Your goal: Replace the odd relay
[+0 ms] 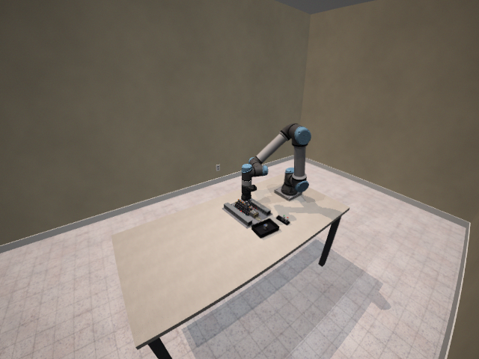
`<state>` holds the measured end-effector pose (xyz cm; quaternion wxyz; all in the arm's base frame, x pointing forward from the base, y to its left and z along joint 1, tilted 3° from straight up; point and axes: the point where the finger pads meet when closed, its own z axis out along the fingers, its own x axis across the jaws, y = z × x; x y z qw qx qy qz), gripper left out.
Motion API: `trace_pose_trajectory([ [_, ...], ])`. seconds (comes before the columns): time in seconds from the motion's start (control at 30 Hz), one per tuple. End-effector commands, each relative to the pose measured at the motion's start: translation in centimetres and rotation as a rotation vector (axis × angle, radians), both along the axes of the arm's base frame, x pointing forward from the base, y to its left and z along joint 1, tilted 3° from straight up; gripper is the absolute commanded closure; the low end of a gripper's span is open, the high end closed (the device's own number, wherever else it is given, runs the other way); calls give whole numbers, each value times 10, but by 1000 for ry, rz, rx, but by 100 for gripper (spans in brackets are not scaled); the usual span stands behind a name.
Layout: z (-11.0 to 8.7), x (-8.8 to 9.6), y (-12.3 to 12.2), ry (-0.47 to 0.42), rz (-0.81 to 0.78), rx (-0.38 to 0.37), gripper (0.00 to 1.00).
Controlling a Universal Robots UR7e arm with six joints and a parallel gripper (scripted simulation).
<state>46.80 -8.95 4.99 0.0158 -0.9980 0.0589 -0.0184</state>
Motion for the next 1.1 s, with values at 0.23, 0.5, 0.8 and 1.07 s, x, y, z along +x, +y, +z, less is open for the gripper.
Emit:
trace_pose_trajectory([
  [0.23,-1,0,0,-1,0,-1,100],
  [0.5,-1,0,0,-1,0,-1,100],
  [0.8,-4,1,0,-1,0,-1,100],
  [1.07,-4,1,0,-1,0,-1,100],
])
